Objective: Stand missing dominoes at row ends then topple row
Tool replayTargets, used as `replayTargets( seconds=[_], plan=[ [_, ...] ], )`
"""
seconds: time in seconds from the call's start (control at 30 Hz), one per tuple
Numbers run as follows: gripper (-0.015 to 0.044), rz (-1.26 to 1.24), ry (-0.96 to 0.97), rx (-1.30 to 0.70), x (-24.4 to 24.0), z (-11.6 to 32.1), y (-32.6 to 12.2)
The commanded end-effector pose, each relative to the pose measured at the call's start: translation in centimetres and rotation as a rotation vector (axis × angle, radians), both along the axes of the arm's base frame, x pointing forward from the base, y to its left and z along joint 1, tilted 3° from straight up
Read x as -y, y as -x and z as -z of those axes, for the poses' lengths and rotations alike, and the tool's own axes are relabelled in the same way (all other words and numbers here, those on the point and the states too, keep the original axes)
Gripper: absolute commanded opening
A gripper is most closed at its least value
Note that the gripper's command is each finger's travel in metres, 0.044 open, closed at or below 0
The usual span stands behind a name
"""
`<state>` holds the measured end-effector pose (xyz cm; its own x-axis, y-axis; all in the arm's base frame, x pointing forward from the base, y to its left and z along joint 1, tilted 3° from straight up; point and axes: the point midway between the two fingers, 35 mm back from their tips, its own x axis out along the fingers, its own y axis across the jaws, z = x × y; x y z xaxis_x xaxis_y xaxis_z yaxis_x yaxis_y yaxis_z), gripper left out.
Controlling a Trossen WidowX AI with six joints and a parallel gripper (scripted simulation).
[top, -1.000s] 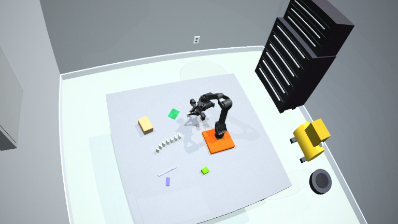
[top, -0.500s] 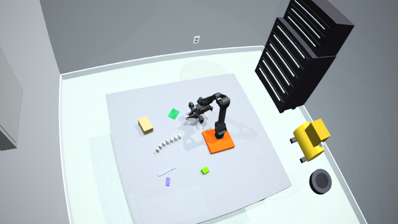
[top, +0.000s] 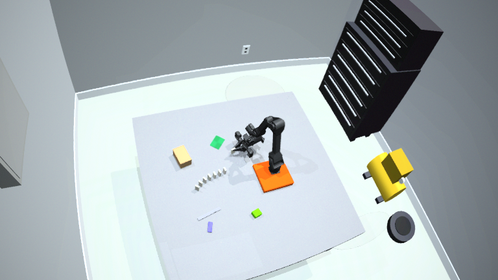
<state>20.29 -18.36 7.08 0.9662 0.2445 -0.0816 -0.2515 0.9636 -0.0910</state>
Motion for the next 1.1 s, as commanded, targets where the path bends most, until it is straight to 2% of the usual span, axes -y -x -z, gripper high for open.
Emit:
replayTargets(
  seconds=[0.0,0.67,1.07],
  plan=[
    [0.0024,-0.002,-0.017,0.001,-0.2,0.9,-0.1],
    [0.0024,-0.002,-0.02,0.002,-0.6,2.4,-0.3],
    [0.0339,-0.002,-0.02,0.002,-0.6,2.4,-0.3]
  ],
)
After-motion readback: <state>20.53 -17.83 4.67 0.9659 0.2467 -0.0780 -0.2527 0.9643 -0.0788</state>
